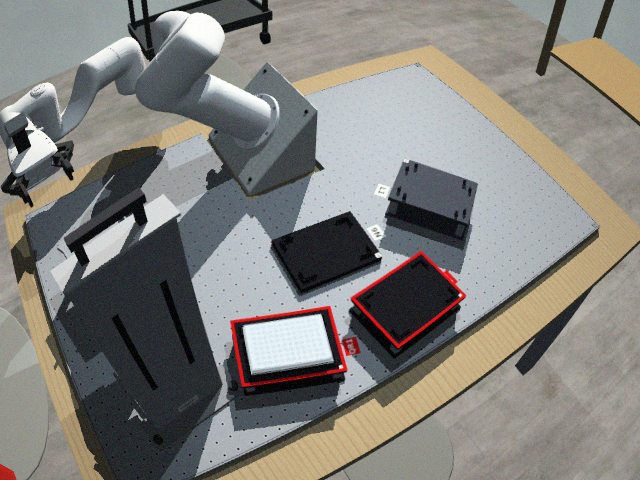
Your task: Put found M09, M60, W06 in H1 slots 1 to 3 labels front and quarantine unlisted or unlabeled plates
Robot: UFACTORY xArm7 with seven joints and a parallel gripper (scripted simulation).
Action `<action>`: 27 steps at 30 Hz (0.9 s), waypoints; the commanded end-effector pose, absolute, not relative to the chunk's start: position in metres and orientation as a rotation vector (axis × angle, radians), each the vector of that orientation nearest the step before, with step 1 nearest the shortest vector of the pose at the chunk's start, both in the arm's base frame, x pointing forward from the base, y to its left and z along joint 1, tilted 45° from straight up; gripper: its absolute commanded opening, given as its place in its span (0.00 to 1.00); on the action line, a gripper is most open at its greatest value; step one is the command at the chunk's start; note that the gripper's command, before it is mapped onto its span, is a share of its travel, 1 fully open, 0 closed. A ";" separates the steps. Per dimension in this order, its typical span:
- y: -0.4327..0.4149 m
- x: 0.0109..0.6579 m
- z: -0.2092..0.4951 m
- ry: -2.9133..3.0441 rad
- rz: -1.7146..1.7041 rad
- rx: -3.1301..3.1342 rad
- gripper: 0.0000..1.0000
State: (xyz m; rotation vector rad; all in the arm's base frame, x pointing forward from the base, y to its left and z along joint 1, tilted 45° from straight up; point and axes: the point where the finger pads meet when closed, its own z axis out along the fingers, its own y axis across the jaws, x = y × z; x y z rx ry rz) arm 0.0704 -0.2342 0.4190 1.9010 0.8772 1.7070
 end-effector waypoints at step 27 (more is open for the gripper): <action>-0.255 0.044 0.404 0.878 1.703 1.902 1.00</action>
